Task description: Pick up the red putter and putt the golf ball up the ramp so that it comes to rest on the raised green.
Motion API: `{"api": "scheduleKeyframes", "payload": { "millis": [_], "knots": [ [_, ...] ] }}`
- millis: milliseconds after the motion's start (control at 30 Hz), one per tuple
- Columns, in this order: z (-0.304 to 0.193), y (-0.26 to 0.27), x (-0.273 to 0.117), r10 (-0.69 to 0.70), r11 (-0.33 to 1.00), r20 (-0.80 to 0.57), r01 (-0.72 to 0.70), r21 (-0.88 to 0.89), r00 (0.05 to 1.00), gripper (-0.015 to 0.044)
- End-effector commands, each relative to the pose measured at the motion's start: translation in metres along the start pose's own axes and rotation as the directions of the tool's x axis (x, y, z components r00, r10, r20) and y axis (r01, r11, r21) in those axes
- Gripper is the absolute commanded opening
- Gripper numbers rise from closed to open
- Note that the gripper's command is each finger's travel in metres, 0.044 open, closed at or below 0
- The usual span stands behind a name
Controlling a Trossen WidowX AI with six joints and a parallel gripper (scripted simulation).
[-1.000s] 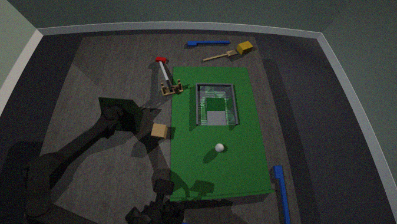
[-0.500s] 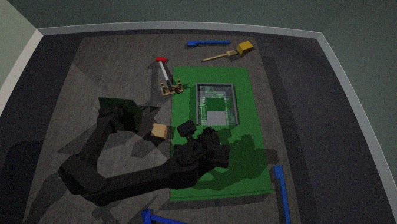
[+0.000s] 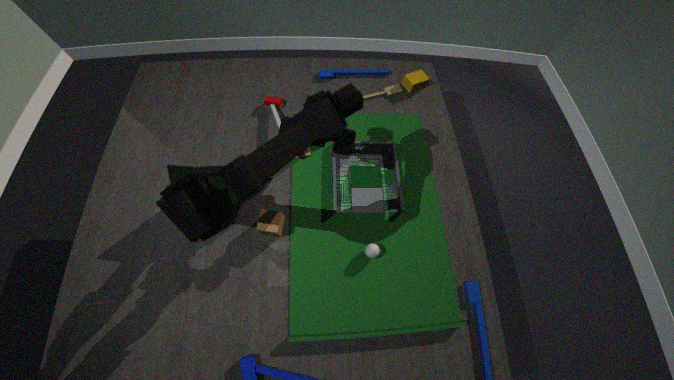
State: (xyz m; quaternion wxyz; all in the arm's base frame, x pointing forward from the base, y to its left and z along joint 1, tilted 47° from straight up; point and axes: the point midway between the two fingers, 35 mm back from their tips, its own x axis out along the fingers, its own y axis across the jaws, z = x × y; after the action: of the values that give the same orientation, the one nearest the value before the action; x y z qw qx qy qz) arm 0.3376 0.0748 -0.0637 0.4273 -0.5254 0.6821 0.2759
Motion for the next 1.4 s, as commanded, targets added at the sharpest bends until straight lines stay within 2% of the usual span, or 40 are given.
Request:
{"api": "scheduleKeyframes", "payload": {
  "millis": [0,233,667,800,1367],
  "knots": [
    [0.034,0.049,0.023,0.030,0.979,-0.053,-0.040,-0.200,0.998,0.0440],
    [0.072,0.141,0.071,0.025,0.849,-0.181,-0.116,-0.516,0.983,0.0440],
    [0.067,0.142,0.098,0.023,0.844,-0.185,-0.118,-0.523,0.983,0.0440],
    [0.062,0.141,0.117,0.023,0.844,-0.185,-0.118,-0.522,0.982,0.0440],
    [0.056,0.140,0.136,0.022,0.845,-0.186,-0.118,-0.522,0.982,0.0440]
  ]
}}
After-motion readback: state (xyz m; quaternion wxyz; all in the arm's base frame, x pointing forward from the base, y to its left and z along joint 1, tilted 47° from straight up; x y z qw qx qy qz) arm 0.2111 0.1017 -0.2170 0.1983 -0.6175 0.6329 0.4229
